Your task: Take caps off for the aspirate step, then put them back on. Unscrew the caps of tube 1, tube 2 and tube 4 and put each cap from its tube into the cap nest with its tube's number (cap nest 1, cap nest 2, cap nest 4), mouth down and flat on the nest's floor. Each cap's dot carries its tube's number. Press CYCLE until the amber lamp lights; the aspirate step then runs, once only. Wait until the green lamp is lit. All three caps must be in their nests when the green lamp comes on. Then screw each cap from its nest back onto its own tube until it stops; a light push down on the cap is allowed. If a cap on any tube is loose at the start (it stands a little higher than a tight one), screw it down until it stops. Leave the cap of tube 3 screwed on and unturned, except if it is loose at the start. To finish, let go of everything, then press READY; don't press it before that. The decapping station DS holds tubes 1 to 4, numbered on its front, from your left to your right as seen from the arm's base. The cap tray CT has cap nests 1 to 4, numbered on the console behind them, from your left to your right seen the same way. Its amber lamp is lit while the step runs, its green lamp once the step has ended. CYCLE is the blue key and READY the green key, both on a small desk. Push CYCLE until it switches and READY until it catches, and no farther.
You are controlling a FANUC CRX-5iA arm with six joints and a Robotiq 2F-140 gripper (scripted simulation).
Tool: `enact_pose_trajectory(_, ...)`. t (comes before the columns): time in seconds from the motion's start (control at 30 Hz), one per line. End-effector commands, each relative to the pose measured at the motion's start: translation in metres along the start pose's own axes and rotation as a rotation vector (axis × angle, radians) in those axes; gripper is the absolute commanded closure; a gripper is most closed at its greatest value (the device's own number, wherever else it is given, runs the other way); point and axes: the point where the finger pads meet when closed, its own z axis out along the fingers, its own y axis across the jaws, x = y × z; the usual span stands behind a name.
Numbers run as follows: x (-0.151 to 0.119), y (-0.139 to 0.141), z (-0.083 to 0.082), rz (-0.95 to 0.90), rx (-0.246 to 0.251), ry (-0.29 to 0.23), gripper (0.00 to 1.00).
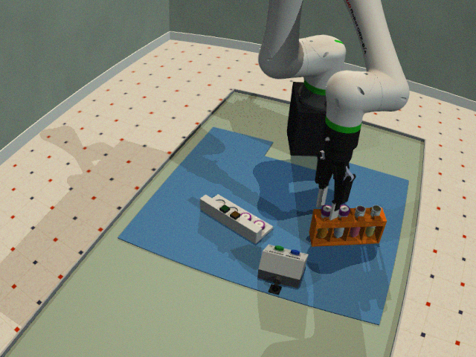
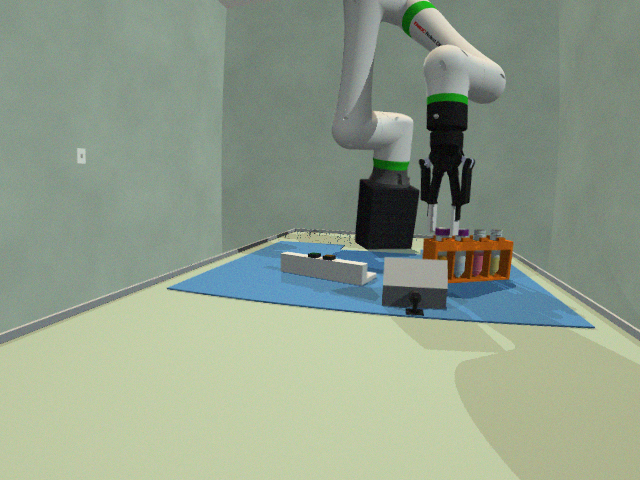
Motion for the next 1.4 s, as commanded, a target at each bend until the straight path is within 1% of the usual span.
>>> enact_pose_trajectory(0.0,0.0001,-0.0001,-0.0001,0.000,0.000,0.000,0.65)
enact_pose_trajectory(0.1,0.0001,-0.0001,-0.0001,0.250,0.000,0.000,0.65)
enact_pose_trajectory(0.13,0.0001,-0.0001,-0.0001,0.250,0.000,0.000,0.65)
enact_pose_trajectory(0.17,0.0001,-0.0001,-0.0001,0.320,0.000,0.000,0.65)
enact_pose_trajectory(0.2,0.0001,-0.0001,-0.0001,0.333,0.000,0.000,0.65)
enact_pose_trajectory(0.23,0.0001,-0.0001,-0.0001,0.399,0.000,0.000,0.65)
enact_pose_trajectory(0.33,0.0001,-0.0001,-0.0001,0.417,0.000,0.000,0.65)
enact_pose_trajectory(0.43,0.0001,-0.0001,-0.0001,0.654,0.001,-0.001,0.65)
enact_pose_trajectory(0.47,0.0001,-0.0001,-0.0001,0.667,0.000,0.000,0.65)
enact_pose_trajectory(0.57,0.0001,-0.0001,-0.0001,0.818,0.001,-0.002,0.65)
enact_pose_trajectory(0.6,0.0001,-0.0001,-0.0001,0.833,0.000,0.000,0.65)
enact_pose_trajectory(0.63,0.0001,-0.0001,-0.0001,0.910,0.000,-0.001,0.65)
enact_pose_trajectory(0.67,0.0001,-0.0001,-0.0001,0.917,0.000,0.000,0.65)
enact_pose_trajectory(0.7,0.0001,-0.0001,-0.0001,0.999,0.000,0.000,0.65)
enact_pose_trajectory(0.73,0.0001,-0.0001,-0.0001,1.042,0.000,-0.001,0.65)
enact_pose_trajectory(1.0,0.0001,0.0000,-0.0001,1.047,0.000,0.000,0.65)
enact_pose_trajectory(1.03,0.0001,0.0000,-0.0001,1.047,0.000,0.000,1.00)
enact_pose_trajectory(1.37,0.0001,0.0000,-0.0001,1.047,0.000,0.000,1.00)
